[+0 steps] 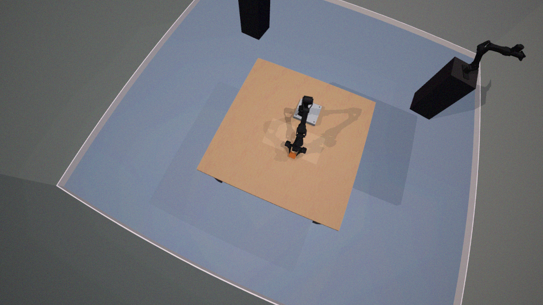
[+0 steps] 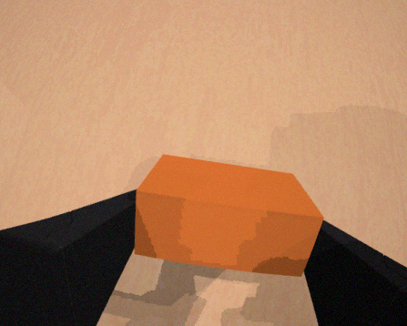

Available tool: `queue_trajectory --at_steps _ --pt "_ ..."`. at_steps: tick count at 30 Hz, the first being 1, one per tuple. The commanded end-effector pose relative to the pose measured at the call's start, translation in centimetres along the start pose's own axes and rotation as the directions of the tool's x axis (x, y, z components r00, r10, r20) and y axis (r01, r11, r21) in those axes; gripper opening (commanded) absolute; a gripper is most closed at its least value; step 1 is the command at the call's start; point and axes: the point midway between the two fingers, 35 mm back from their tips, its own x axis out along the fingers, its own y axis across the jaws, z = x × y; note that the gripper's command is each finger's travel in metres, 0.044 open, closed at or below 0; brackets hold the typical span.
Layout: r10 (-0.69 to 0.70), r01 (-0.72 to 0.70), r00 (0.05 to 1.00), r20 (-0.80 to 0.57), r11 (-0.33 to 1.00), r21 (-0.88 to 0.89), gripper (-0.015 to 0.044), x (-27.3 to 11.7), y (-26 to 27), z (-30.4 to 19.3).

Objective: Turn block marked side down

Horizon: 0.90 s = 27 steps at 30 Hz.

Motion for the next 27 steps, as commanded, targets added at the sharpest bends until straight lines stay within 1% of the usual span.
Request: queue_trajectory --at_steps 1,14,27 --pt "-0.005 0.006 0.999 0.051 1.0 -0.008 0.0 1.0 0.0 -0.6" --pt "-0.004 0.007 0.972 0.236 1.0 -0.011 0.0 2.5 0.1 -1.5" --pt "-0.006 0.008 0.912 0.41 1.0 -0.005 0.0 1.8 -0.2 -2.6"
